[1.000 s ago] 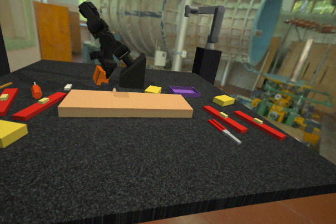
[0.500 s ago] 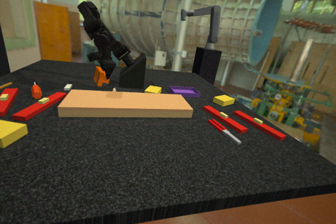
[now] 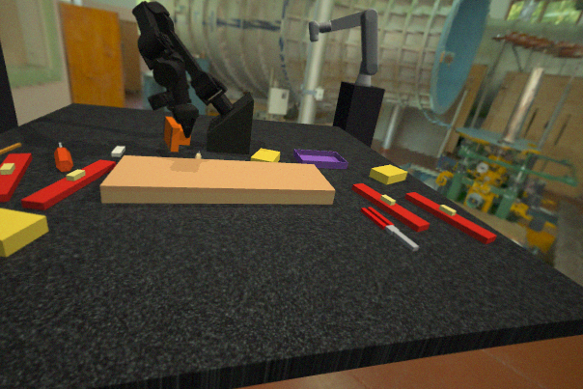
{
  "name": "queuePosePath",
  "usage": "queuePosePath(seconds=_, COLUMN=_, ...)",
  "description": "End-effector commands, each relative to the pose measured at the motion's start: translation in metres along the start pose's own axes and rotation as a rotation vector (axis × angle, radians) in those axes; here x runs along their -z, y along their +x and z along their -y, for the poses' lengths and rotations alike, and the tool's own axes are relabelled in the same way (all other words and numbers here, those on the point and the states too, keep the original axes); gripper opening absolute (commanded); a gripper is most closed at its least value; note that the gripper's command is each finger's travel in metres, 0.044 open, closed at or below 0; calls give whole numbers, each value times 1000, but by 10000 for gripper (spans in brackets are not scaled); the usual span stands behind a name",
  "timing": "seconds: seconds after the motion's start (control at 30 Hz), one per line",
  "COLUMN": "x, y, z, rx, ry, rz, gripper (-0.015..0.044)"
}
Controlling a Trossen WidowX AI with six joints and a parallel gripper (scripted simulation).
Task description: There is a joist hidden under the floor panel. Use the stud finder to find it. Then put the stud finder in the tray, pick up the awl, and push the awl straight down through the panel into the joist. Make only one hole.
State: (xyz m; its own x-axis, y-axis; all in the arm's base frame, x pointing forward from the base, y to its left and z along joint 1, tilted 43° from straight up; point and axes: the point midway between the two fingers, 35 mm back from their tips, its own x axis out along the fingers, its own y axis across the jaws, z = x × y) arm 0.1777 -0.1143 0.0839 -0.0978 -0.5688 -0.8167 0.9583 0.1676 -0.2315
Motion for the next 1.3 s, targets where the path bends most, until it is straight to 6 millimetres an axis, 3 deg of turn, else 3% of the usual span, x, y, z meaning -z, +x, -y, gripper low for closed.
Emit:
queuePosePath(seconds=0.0, x=-1, y=-2, z=-2, rx=-8, ry=-5, rz=-31, gripper=0)
queuePosePath(seconds=1.27, x=-8, y=-1, z=-2, rx=-9, ry=-9, rz=-268, gripper=0)
